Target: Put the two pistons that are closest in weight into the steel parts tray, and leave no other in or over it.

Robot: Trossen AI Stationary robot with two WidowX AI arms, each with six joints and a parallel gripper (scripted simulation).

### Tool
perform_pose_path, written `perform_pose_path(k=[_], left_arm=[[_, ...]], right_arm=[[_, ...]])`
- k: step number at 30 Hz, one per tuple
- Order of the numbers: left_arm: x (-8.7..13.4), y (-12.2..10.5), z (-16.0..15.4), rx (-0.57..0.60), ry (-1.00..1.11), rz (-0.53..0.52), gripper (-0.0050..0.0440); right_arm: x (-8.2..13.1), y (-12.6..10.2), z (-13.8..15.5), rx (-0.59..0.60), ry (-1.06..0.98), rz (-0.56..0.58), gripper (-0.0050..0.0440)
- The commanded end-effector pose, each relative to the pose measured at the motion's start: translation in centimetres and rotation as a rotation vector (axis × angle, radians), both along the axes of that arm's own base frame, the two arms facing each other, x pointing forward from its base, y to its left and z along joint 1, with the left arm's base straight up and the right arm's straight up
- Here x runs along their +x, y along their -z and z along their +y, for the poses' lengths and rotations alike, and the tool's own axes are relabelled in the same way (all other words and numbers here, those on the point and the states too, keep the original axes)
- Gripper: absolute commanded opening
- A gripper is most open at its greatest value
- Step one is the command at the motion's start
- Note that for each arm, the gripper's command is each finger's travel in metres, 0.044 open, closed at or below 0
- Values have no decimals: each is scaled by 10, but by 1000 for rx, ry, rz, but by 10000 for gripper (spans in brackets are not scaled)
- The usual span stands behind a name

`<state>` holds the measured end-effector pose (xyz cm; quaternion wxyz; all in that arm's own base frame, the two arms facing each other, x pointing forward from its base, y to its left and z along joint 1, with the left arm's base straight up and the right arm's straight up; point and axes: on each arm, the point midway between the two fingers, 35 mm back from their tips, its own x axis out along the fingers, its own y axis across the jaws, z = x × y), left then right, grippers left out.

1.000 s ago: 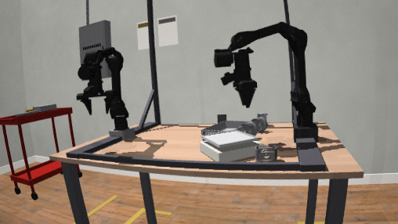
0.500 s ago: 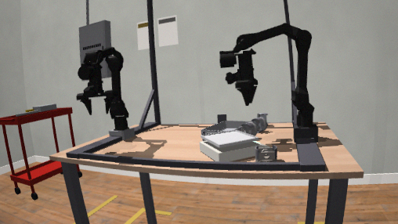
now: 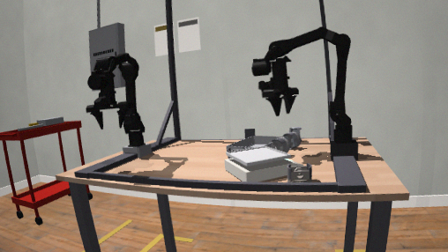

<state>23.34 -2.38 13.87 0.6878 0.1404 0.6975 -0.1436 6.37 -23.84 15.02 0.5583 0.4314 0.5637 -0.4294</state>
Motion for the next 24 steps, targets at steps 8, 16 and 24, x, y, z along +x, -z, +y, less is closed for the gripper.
perform_pose_path(k=[8,16,24], left_arm=[[3,-9,-49,-7,237,-37,378],[1,-9,-90,-11,228,-36,378],[-1,-9,-121,-13,228,-36,378]], right_arm=[[1,-8,-5,-30,1,-11,400],[1,-8,-5,-30,1,-11,400],[1,-8,-5,-30,1,-11,400]])
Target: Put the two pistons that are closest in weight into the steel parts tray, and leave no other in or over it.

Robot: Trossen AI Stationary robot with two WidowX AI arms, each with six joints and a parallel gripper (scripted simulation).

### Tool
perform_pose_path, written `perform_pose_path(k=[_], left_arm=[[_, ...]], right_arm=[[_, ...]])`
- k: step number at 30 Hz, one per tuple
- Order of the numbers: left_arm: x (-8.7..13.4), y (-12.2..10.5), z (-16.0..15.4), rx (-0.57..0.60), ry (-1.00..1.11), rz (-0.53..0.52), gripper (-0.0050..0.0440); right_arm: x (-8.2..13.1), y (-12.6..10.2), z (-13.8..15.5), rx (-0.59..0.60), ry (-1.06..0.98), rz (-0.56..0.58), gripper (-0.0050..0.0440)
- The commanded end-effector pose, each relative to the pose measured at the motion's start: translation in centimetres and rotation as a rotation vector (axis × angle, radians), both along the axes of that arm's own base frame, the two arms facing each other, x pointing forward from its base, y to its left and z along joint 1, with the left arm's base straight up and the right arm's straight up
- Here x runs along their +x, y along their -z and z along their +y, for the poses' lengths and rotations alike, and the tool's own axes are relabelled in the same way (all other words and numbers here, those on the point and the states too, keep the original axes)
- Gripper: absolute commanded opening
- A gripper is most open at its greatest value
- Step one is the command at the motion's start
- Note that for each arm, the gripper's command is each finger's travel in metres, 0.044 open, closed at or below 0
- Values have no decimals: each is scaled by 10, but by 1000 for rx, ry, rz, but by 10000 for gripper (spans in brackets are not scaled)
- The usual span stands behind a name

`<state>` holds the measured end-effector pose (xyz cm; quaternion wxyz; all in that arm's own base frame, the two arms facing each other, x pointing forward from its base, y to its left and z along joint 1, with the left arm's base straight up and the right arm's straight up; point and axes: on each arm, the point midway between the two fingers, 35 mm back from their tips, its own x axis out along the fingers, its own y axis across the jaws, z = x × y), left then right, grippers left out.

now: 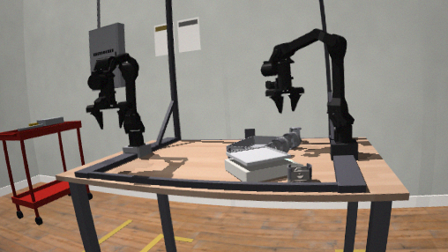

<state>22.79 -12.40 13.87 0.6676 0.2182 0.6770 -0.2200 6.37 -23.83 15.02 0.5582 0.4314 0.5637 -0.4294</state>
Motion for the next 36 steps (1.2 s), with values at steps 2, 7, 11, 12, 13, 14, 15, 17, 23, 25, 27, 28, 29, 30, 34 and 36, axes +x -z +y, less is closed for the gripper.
perform_pose_path(k=[2,7,11,12,13,14,15,17,23,25,27,28,29,30,34,36], left_arm=[[4,-9,-30,-18,3,-32,378],[3,-9,-46,-17,3,-33,378],[3,-9,-46,-7,64,-25,378],[3,-9,-46,-4,90,-22,378],[3,-9,-46,0,117,-19,378],[3,-9,-46,3,143,-16,378],[3,-9,-46,7,169,-13,378],[3,-9,-46,14,222,-7,378],[3,-8,-46,35,379,12,378],[3,-8,-46,42,432,19,378],[2,-8,-46,46,458,22,378],[2,-8,-46,46,458,22,378],[3,-8,-46,49,484,25,378],[2,-8,-46,53,511,28,378],[2,-8,-46,67,616,41,378],[2,-8,-46,74,668,47,378]], right_arm=[[1,-8,-5,-30,1,-11,400],[1,-8,-5,-30,1,-11,400],[1,-8,-5,-30,1,-11,400],[1,-8,-5,-30,1,-11,400],[1,-8,-5,-30,1,-11,400],[1,-8,-5,-30,1,-11,400],[1,-8,-5,-30,1,-11,400],[1,-8,-5,-30,1,-11,400],[1,-8,-5,-30,1,-11,400],[1,-8,-5,-30,1,-11,400],[1,-8,-5,-30,1,-11,400],[1,-8,-5,-30,1,-11,400],[1,-8,-5,-30,1,-11,400],[1,-8,-5,-30,1,-11,400],[1,-8,-5,-30,1,-11,400],[1,-8,-5,-30,1,-11,400]])
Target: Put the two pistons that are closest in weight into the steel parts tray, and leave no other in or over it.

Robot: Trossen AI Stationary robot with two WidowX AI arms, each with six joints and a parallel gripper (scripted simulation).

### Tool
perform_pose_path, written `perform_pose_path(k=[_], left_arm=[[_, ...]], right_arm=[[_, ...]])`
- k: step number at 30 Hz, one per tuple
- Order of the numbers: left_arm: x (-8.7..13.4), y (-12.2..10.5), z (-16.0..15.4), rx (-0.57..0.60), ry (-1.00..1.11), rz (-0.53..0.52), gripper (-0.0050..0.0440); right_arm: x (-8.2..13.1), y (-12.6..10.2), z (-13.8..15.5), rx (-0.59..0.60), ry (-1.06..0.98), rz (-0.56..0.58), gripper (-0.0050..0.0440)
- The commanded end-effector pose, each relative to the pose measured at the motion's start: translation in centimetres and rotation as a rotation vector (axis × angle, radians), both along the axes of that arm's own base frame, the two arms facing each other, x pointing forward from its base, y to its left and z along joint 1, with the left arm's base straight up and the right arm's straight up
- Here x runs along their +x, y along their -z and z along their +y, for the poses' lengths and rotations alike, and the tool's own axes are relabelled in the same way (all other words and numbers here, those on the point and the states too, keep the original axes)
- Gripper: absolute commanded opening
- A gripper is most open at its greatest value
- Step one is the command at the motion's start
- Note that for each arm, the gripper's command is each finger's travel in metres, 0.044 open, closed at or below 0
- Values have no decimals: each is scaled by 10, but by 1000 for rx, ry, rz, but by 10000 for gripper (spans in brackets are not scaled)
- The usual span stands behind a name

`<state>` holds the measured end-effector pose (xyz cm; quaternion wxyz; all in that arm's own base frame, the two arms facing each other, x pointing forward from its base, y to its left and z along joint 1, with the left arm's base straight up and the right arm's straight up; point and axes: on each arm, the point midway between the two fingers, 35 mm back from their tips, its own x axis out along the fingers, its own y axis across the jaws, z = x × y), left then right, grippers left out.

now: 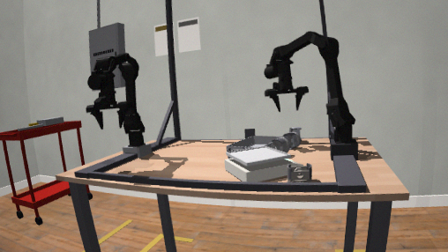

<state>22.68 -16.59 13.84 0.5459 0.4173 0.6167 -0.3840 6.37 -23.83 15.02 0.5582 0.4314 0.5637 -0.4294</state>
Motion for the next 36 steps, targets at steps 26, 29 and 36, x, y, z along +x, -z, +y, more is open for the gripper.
perform_pose_path(k=[26,29,36], left_arm=[[3,-9,-4,73,669,52,378],[3,-9,-4,83,748,59,378],[2,-8,-3,109,928,84,378]], right_arm=[[1,-8,-5,-30,1,-11,400],[1,-8,-5,-30,1,-11,400],[1,-8,-5,-30,1,-11,400]])
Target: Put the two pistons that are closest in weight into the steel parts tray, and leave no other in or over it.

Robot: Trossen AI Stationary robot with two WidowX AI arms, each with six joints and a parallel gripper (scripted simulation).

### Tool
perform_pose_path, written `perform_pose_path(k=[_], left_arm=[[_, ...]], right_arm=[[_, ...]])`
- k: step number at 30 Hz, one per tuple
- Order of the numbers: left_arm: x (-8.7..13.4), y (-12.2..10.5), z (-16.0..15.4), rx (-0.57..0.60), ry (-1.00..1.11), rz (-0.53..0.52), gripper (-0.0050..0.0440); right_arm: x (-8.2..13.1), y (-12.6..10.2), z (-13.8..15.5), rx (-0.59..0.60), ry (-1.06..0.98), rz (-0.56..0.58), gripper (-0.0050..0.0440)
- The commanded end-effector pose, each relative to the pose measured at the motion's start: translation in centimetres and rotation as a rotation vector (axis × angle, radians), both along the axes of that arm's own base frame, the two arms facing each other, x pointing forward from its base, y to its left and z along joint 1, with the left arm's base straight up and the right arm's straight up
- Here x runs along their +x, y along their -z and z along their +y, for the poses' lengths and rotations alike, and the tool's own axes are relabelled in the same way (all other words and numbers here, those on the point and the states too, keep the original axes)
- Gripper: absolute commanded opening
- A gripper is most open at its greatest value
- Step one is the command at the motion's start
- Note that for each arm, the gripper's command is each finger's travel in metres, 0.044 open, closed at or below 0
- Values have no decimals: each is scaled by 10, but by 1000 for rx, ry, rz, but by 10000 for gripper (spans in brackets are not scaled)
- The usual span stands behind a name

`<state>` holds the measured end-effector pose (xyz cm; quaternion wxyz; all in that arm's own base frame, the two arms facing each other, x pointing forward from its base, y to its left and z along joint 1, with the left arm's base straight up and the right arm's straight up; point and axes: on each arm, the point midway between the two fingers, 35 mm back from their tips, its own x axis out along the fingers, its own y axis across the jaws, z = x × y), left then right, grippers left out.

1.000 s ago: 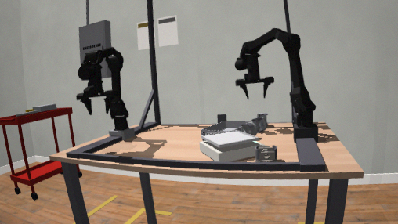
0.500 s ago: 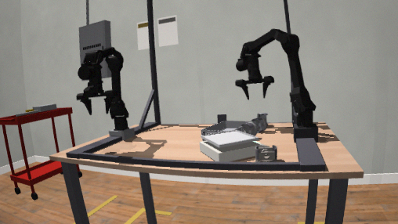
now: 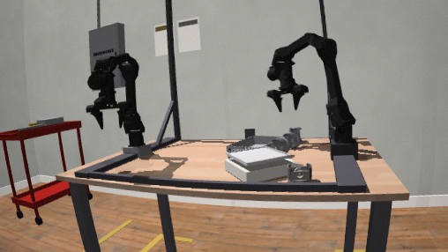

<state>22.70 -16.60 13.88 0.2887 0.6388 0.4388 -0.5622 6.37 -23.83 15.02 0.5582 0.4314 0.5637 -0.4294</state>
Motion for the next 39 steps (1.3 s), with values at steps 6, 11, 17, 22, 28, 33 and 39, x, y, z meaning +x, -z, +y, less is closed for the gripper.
perform_pose_path(k=[6,11,17,22,28,33,39], left_arm=[[1,5,-1,5,88,-1,378],[1,11,-1,0,85,-3,378],[1,22,-1,3,83,0,378],[1,30,-1,3,83,0,378],[1,37,-1,3,83,0,378],[1,45,-1,3,83,0,378],[1,55,-1,3,83,0,378]], right_arm=[[1,-8,-5,-30,1,-11,400],[1,-8,-5,-30,1,-11,400],[1,-8,-5,-30,1,-11,400],[1,-8,-5,-30,1,-11,400],[1,-8,-5,-30,1,-11,400],[1,-8,-5,-30,1,-11,400],[1,-8,-5,-30,1,-11,400]])
